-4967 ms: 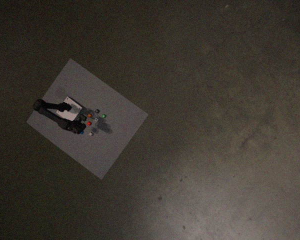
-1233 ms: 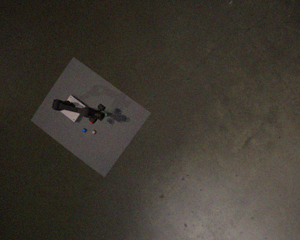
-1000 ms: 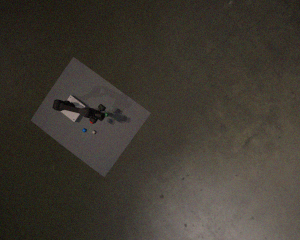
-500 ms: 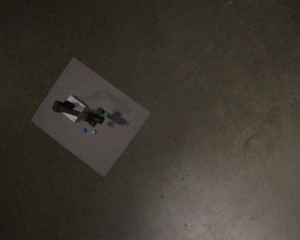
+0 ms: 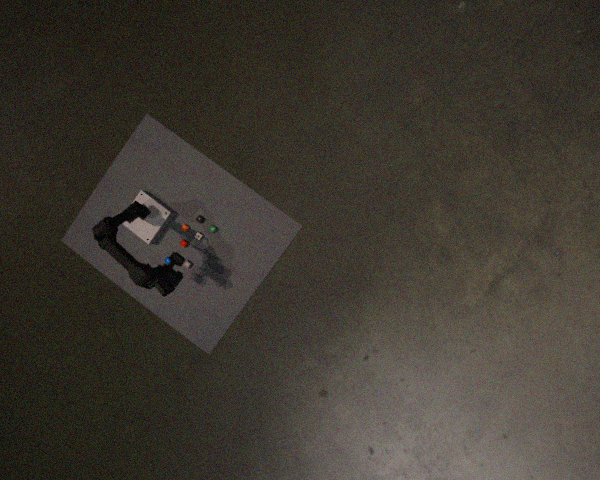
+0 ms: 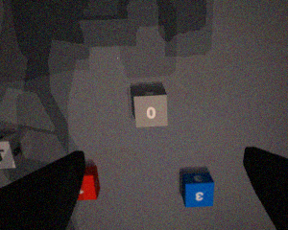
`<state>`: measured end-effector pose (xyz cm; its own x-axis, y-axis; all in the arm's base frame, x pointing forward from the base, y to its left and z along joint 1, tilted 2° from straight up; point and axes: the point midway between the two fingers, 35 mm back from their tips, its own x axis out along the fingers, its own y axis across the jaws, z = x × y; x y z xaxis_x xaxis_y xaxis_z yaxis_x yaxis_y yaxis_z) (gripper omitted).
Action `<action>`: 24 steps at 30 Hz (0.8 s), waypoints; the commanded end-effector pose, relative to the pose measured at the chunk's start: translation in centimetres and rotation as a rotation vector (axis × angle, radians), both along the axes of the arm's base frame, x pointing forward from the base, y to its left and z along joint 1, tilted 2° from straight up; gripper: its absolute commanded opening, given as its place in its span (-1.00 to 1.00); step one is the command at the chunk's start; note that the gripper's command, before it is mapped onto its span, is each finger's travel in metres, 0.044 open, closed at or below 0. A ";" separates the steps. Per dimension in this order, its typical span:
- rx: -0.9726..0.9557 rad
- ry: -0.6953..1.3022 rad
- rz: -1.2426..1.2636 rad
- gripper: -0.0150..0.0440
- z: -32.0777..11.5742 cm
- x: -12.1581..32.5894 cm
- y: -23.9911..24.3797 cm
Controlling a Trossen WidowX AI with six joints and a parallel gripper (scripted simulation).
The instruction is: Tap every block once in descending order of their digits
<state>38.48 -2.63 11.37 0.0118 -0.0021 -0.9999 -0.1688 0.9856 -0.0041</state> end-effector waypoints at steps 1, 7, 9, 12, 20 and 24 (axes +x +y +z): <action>0.001 0.008 0.031 0.86 -0.1 -0.1 -0.1; 0.001 0.008 0.031 0.86 -0.1 -0.1 -0.1; 0.001 0.008 0.031 0.86 -0.1 -0.1 -0.1; 0.001 0.008 0.031 0.86 -0.1 -0.1 -0.1; 0.001 0.008 0.031 0.86 -0.1 -0.2 0.2; 0.006 0.008 0.031 0.86 0.0 -2.0 5.9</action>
